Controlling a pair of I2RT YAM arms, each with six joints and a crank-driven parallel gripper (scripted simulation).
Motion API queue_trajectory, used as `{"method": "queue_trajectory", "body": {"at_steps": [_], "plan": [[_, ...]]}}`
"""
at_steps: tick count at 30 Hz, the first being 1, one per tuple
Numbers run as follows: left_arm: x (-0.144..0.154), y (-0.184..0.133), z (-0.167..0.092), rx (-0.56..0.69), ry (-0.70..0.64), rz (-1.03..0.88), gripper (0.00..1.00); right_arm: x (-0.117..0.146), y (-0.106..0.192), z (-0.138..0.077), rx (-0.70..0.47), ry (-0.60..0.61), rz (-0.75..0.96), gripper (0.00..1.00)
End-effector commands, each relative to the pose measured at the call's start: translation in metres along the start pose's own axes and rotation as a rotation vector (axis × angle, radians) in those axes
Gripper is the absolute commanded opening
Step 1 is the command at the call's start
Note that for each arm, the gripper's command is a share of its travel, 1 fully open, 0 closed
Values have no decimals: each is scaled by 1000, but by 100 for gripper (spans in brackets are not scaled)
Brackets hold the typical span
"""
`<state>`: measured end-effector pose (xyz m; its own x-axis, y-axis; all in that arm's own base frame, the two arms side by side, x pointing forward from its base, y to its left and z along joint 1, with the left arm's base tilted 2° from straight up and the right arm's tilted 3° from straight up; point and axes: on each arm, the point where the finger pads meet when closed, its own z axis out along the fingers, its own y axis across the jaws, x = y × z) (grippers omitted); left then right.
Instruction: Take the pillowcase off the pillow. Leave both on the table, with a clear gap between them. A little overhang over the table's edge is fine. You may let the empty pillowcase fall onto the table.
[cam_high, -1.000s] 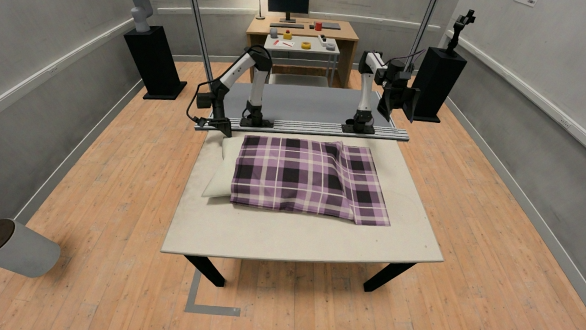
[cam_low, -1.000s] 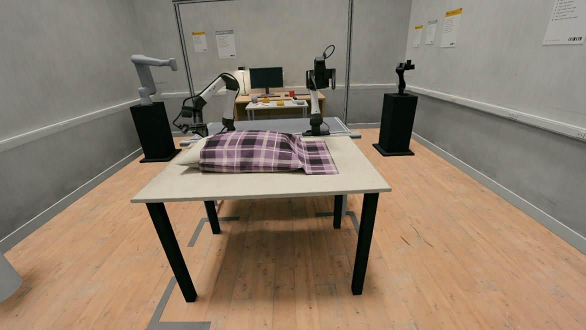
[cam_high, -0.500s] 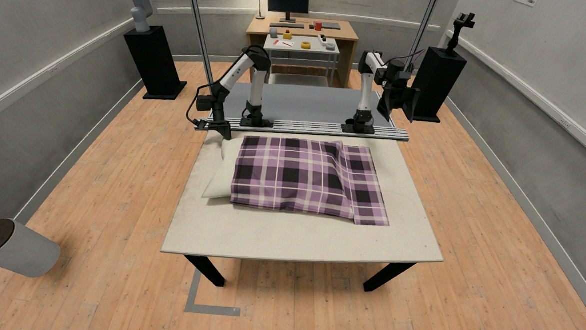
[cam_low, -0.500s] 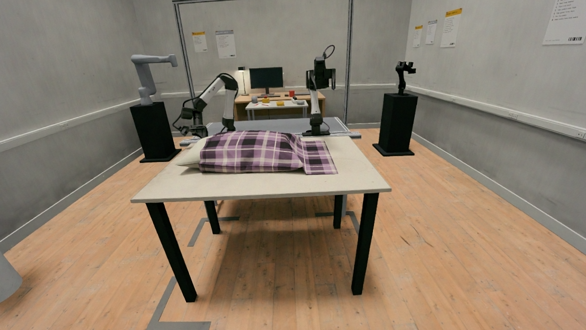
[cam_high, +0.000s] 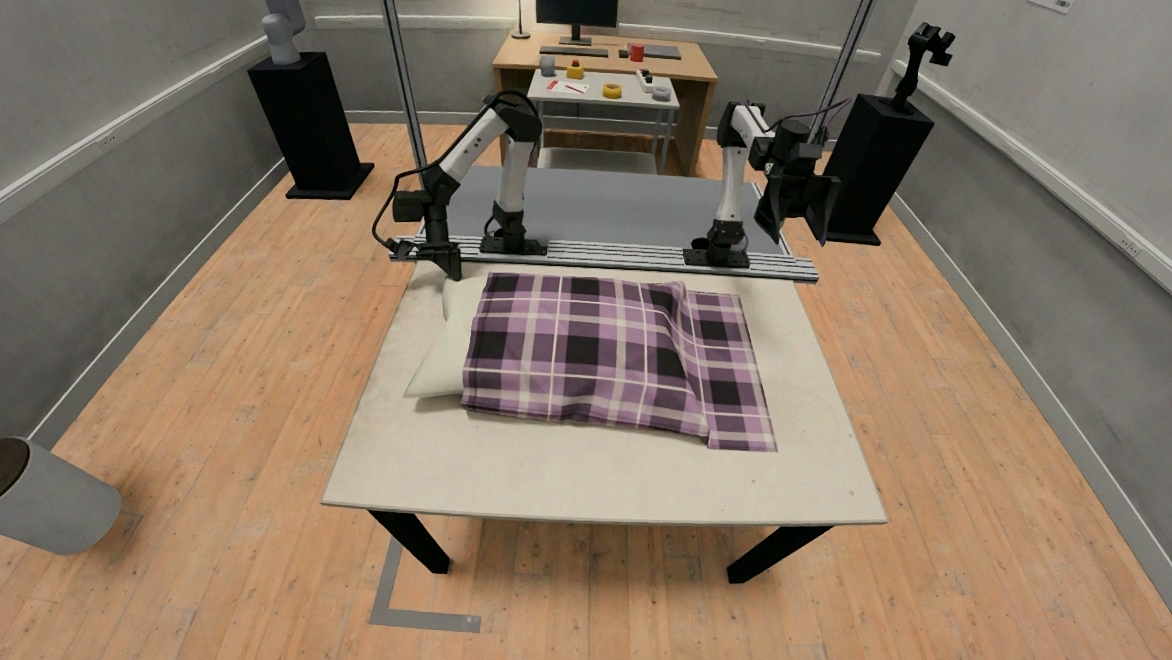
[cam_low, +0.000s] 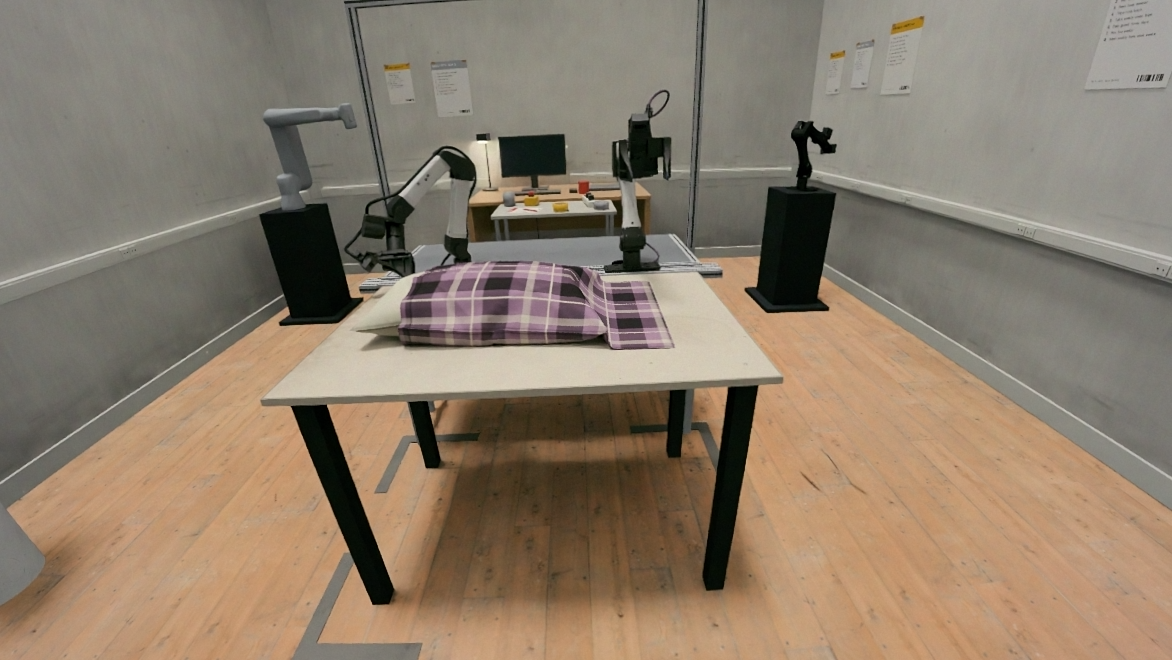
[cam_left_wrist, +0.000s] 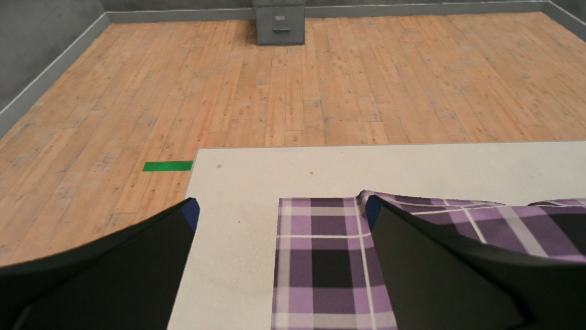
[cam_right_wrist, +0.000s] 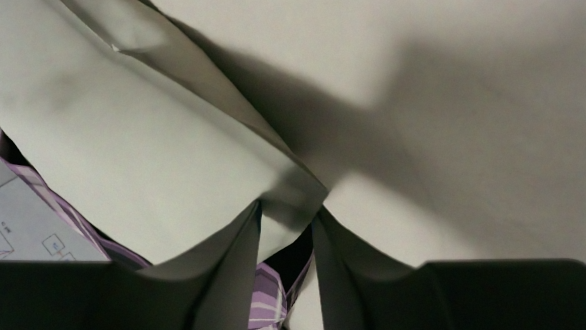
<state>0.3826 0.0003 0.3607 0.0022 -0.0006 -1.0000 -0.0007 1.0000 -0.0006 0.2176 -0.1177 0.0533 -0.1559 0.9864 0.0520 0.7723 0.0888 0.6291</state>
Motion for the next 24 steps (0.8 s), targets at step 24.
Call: {"method": "queue_trajectory", "body": {"at_steps": [24], "plan": [[-24, 1, -1, -7, -60, 1, 100, 1, -5, 6, 13, 9, 17, 4]]}}
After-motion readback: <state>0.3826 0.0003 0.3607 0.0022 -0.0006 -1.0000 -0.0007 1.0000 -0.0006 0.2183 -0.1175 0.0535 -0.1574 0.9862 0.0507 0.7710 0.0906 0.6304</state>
